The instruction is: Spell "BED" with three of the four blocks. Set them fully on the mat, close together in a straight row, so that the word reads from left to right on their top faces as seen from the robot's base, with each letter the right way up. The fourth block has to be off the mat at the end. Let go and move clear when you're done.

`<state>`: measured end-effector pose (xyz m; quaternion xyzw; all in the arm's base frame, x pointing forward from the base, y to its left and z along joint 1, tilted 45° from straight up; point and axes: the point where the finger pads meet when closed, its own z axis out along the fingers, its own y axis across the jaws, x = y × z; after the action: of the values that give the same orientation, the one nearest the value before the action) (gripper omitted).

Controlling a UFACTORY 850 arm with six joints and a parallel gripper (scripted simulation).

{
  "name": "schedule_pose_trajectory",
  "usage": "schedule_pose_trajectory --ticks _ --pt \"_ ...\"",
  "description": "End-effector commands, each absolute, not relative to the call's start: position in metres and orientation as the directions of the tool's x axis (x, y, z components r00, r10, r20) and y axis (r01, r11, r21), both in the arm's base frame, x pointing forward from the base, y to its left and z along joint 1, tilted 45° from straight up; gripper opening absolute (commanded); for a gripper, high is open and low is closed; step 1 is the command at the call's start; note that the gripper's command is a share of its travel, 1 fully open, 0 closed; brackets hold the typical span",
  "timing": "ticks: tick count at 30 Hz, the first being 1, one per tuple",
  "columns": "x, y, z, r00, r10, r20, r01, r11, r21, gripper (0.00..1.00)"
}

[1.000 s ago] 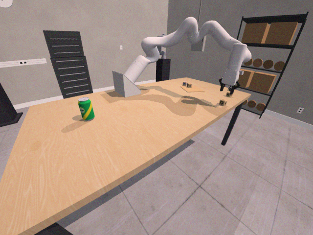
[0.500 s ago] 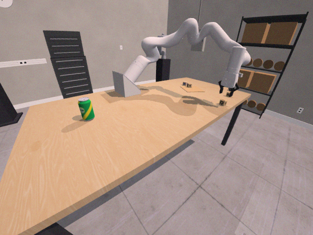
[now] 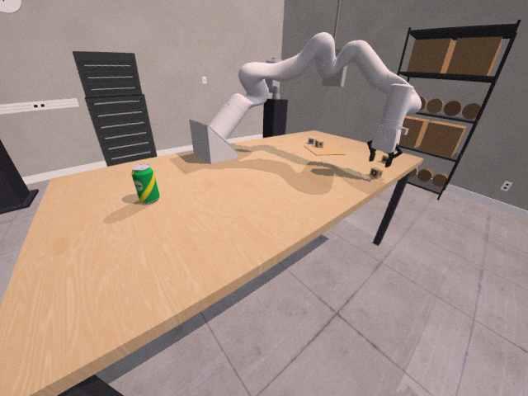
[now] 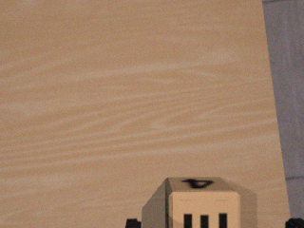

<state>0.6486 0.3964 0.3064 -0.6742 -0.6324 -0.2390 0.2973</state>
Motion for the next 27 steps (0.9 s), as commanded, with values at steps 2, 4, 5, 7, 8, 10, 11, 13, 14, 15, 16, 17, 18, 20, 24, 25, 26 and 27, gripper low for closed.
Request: schedule_pose_trajectory --ticks 2,4,5,7,8,10,11,13,14,15,16,17,18,20,24,25,26,27 --pt "0.6491 0.3993 0.3043 0.085 0.71 0.699 0.995 -0.024 -0.097 0.84" --pt "0.649 0.4004 0.3032 0.085 0.71 0.699 0.995 -0.024 -0.097 0.84" --pt "0.649 0.4008 0.3028 0.085 0.71 0.699 0.995 -0.024 -0.097 0.84" --pt "0.649 0.4015 0.3021 0.085 0.71 0.699 0.995 -0.024 -0.097 0.84" --pt "0.649 0.4015 0.3021 0.085 0.71 0.699 0.995 -0.024 -0.097 0.84" --pt "0.6489 0.4018 0.3018 0.085 0.71 0.699 0.995 -0.024 -0.097 0.84" --pt "0.6489 0.402 0.3016 0.085 0.71 0.699 0.995 -0.024 -0.097 0.84" --pt "0.6489 0.4023 0.3013 0.085 0.71 0.699 0.995 -0.024 -0.097 0.84" --pt "0.6489 0.4024 0.3012 0.085 0.71 0.699 0.995 -0.024 -0.097 0.84" --pt "0.6489 0.4024 0.3012 0.085 0.71 0.699 0.995 -0.024 -0.097 0.84" --pt "0.6489 0.4025 0.3011 0.085 0.71 0.699 0.995 -0.024 -0.097 0.84" --pt "0.6489 0.4025 0.3011 0.085 0.71 0.699 0.995 -0.024 -0.097 0.84" --pt "0.6489 0.4025 0.3011 0.085 0.71 0.699 0.995 -0.024 -0.097 0.84" --pt "0.6489 0.4025 0.3011 0.085 0.71 0.699 0.995 -0.024 -0.097 0.84" --pt "0.6489 0.4025 0.3011 0.085 0.71 0.699 0.995 -0.024 -0.097 0.84" --pt "0.6489 0.4025 0.3011 0.085 0.71 0.699 0.995 -0.024 -0.097 0.84" --pt "0.6489 0.4025 0.3011 0.085 0.71 0.699 0.995 -0.024 -0.097 0.84" --pt "0.6489 0.4025 0.3011 0.085 0.71 0.699 0.995 -0.024 -0.097 0.84"
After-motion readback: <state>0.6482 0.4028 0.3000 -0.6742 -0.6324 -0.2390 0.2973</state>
